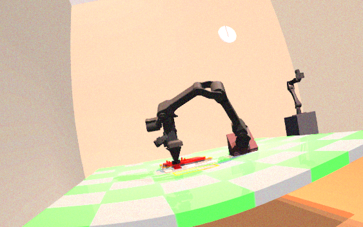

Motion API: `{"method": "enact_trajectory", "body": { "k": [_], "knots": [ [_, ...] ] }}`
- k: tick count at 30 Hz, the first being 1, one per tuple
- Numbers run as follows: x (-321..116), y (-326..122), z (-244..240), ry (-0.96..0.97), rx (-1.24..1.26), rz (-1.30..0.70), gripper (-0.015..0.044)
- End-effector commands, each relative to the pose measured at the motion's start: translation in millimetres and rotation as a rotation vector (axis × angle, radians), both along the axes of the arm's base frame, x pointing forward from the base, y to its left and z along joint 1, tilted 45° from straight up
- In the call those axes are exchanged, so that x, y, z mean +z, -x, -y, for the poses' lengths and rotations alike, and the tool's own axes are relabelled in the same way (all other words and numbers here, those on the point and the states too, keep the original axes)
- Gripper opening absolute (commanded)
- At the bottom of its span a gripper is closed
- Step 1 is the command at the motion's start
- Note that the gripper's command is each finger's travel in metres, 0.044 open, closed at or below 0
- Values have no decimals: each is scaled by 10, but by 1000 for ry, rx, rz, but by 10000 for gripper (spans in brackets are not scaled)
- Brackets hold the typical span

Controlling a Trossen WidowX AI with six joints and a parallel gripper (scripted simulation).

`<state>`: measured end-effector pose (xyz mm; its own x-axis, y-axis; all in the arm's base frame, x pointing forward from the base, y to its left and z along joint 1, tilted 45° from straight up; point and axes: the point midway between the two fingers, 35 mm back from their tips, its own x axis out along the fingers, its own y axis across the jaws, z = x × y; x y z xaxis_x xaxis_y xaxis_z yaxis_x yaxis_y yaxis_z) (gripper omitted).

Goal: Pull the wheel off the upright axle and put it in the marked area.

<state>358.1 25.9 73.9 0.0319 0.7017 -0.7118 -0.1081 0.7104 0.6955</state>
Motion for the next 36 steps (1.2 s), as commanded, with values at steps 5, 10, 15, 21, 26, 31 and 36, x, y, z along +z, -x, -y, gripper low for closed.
{"method": "enact_trajectory", "body": {
  "k": [5, 10, 15, 21, 26, 31, 36],
  "knots": [
    [14, -2, 23, 4, 2, 2, 0],
    [25, -2, 35, 3, 2, 2, 0],
    [36, -2, 46, 3, 2, 2, 0],
    [50, -2, 61, 3, 1, 2, 0],
    [62, -2, 72, 3, 1, 2, 0],
    [73, -1, 84, 3, 1, 3, 0],
    [85, -1, 96, 3, 1, 3, 0]
  ]
}}
